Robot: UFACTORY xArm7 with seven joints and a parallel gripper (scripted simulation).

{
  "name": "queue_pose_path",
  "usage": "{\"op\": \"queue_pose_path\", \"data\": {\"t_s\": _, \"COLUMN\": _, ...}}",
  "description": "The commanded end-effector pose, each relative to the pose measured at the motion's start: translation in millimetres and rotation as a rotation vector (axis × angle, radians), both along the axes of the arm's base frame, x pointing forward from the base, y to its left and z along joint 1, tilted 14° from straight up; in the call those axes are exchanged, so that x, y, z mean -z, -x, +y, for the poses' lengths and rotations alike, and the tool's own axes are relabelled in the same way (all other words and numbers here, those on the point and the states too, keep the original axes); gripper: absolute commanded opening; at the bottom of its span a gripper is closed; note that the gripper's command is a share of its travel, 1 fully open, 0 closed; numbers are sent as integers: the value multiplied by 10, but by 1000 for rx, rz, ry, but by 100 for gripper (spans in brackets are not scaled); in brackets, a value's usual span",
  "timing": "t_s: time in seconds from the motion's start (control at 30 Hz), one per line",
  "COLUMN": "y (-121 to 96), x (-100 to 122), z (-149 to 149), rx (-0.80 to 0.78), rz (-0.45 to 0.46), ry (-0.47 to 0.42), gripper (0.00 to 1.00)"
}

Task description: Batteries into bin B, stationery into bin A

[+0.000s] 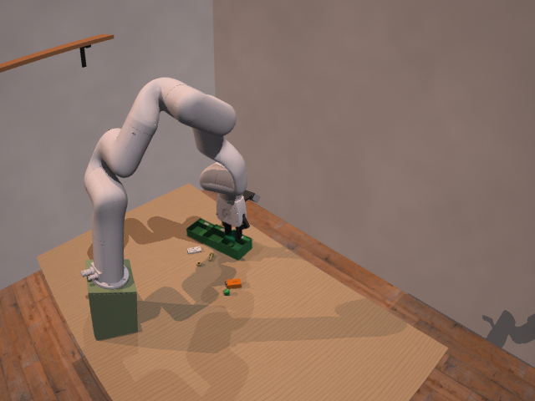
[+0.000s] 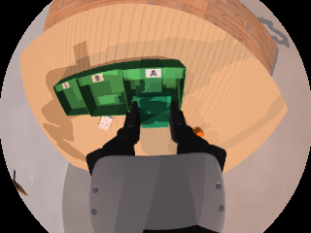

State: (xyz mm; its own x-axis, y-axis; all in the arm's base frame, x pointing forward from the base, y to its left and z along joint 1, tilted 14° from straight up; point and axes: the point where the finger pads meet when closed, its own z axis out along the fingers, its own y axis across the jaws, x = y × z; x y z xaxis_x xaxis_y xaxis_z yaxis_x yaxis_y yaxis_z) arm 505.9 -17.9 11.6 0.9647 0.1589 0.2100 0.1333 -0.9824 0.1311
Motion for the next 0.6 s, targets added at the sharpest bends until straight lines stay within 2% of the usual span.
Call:
{"op": "queue_pose_path", "data": {"t_s": 0.0, "y": -13, "x": -15, "z": -2, "rx": 3, "rz": -5, "ry": 2, "gripper": 0}}
{"op": "queue_pose_path", "data": {"t_s": 0.27, "y": -13, "x": -15, "z": -1, "rx": 3, "rz": -5, "ry": 2, "gripper": 0}}
{"op": "queue_pose_path", "data": {"t_s": 0.57, "y": -54, "x": 159, "z": -19, "rx": 3, "rz": -5, "ry": 1, "gripper": 0}}
